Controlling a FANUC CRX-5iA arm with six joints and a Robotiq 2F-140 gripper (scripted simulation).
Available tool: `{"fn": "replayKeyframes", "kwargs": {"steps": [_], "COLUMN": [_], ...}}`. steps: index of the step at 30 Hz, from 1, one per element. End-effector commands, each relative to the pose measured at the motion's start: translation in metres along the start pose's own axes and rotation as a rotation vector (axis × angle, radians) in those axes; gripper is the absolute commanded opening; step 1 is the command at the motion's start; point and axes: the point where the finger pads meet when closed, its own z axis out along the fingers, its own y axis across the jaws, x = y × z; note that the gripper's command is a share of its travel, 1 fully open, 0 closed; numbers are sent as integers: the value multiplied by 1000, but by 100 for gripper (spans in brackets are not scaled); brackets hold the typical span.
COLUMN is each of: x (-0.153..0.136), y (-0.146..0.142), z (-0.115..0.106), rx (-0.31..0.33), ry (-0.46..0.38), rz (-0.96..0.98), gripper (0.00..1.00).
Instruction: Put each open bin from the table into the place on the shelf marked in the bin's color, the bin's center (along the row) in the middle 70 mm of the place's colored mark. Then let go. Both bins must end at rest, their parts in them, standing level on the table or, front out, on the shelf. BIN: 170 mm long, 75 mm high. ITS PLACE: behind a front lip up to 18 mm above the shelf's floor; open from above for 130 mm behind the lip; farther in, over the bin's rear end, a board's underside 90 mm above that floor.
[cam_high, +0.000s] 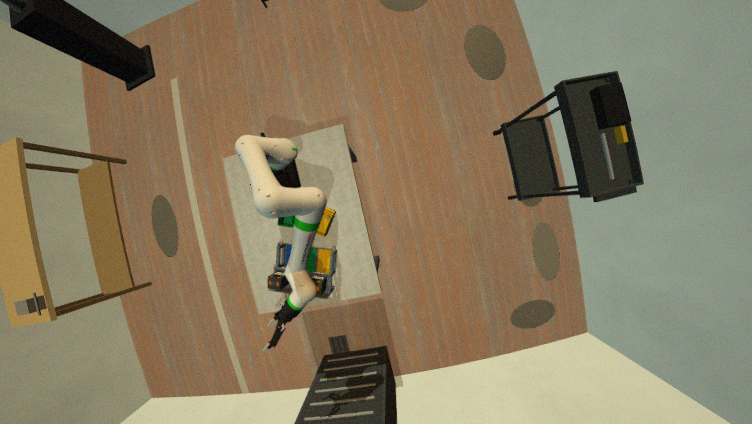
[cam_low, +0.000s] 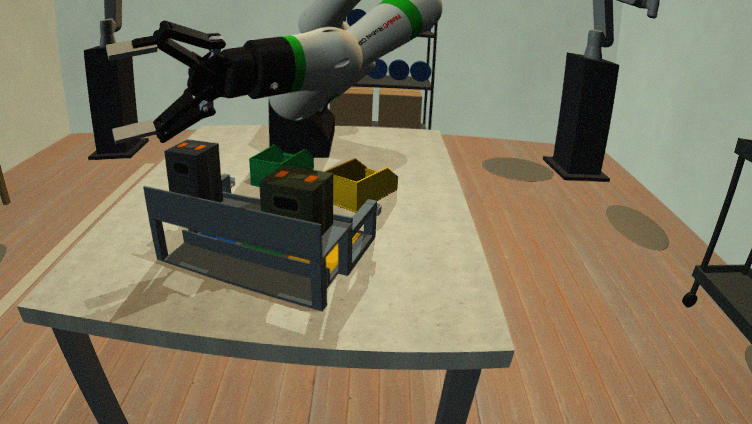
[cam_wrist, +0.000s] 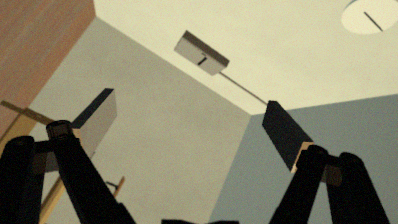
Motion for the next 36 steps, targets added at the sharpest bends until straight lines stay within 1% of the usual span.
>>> {"fn": "replayKeyframes", "kwargs": {"steps": [1,18,21,23,26,32,34,35,36], "x": [0,0,-1,-3,-10,-24,-24,-31,-33], "y": [0,1,6,18,45,73,73,80,81], "z": [0,0,-5,-16,-46,-97,-97,-119,-128], "rx": [0,-1,-6,-17,-37,-44,-44,-37,-32], "ry": [0,0,-7,-22,-62,-124,-124,-150,-160], "rz": [0,1,14,43,122,249,249,302,323], "gripper": [100,100,100,100,100,100,100,100,100]}}
